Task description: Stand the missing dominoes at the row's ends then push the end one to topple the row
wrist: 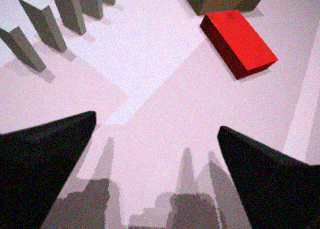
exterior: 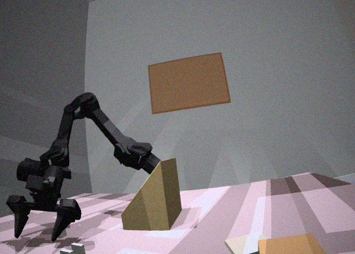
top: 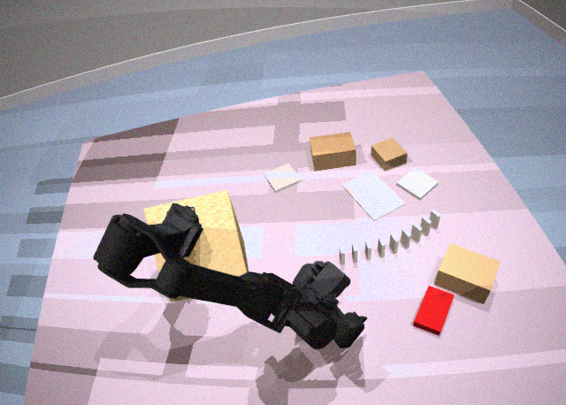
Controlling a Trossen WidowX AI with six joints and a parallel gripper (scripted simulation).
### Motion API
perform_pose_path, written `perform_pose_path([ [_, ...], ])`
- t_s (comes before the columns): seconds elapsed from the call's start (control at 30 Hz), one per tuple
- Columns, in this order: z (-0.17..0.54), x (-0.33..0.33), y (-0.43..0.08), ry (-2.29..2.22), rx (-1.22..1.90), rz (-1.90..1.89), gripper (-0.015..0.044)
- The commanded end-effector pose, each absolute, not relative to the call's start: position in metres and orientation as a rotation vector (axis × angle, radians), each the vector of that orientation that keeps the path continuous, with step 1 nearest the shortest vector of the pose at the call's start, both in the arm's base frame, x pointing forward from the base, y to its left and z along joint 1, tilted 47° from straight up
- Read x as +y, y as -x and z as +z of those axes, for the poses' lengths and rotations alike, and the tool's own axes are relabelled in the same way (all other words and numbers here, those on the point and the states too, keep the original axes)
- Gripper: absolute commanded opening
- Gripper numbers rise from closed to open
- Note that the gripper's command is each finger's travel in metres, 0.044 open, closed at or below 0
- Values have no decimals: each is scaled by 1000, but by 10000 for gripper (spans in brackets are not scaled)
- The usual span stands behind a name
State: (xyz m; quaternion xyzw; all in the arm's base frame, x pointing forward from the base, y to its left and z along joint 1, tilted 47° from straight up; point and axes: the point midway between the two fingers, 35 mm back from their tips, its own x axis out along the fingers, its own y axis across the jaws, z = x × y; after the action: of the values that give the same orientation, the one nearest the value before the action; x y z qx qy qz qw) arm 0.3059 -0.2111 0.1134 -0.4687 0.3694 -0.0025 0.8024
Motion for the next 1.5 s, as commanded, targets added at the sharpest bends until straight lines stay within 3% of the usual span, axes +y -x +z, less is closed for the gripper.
perform_pose_path([
  [0.0, 135, -183, -255, 1478, 1406, 338, 440],
  [0.33, 174, -170, -212, 1800, 1738, 662, 440],
  [1.47, 122, -227, -215, 1808, 1745, 663, 440],
])
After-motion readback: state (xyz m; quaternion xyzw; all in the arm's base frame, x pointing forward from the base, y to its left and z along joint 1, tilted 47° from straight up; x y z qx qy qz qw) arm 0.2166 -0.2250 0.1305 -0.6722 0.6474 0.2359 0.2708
